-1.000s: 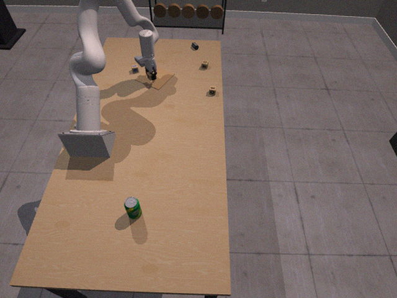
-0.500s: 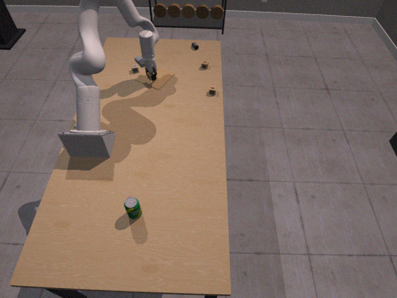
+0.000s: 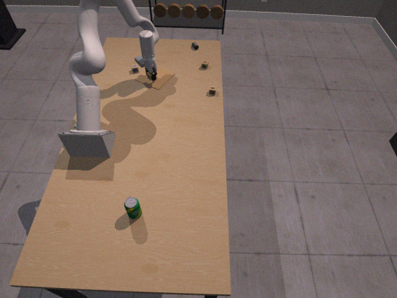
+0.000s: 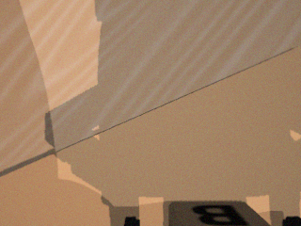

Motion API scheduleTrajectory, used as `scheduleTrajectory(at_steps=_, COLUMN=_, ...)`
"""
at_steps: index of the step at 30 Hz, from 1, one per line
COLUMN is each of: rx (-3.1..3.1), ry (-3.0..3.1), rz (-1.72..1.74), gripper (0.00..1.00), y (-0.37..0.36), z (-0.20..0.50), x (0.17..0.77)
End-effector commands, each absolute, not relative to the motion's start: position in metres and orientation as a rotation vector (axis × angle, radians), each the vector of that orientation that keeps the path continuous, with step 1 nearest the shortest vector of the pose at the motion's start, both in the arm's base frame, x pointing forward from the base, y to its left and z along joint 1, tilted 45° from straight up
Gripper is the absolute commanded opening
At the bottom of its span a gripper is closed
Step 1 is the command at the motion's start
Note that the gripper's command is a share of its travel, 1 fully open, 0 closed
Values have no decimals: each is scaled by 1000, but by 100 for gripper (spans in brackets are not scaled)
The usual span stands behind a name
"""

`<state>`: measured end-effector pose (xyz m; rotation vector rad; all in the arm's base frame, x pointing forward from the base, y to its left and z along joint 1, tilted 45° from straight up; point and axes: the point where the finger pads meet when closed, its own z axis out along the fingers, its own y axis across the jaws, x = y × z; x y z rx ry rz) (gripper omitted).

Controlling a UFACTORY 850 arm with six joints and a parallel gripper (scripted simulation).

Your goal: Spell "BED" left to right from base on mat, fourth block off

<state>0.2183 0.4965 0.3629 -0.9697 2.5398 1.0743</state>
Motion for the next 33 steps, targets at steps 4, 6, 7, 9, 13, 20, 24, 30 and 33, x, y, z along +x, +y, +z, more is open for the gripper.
scheduleTrajectory(at_steps=4, rx=-969, ry=2538, rz=1075, gripper=84, y=497, z=364, x=219)
scheduleTrajectory(at_steps=6, rx=-969, ry=2538, rz=1075, gripper=84, y=497, z=364, x=219)
scheduleTrajectory(at_steps=7, rx=-969, ry=2538, rz=1075, gripper=84, y=497, z=364, x=219)
scheduleTrajectory(at_steps=9, rx=-969, ry=2538, rz=1075, gripper=84, y=497, z=364, x=219)
scheduleTrajectory(at_steps=13, rx=-969, ry=2538, rz=1075, gripper=62, y=497, z=364, x=219)
scheduleTrajectory(at_steps=20, rx=-969, ry=2538, rz=1075, gripper=62, y=497, z=364, x=219)
scheduleTrajectory(at_steps=24, rx=-969, ry=2538, rz=1075, gripper=62, y=497, z=364, x=219)
scheduleTrajectory(at_steps=30, rx=-969, ry=2538, rz=1075, gripper=41, y=497, z=364, x=219)
scheduleTrajectory(at_steps=33, rx=-969, ry=2538, rz=1075, gripper=41, y=497, z=364, x=219)
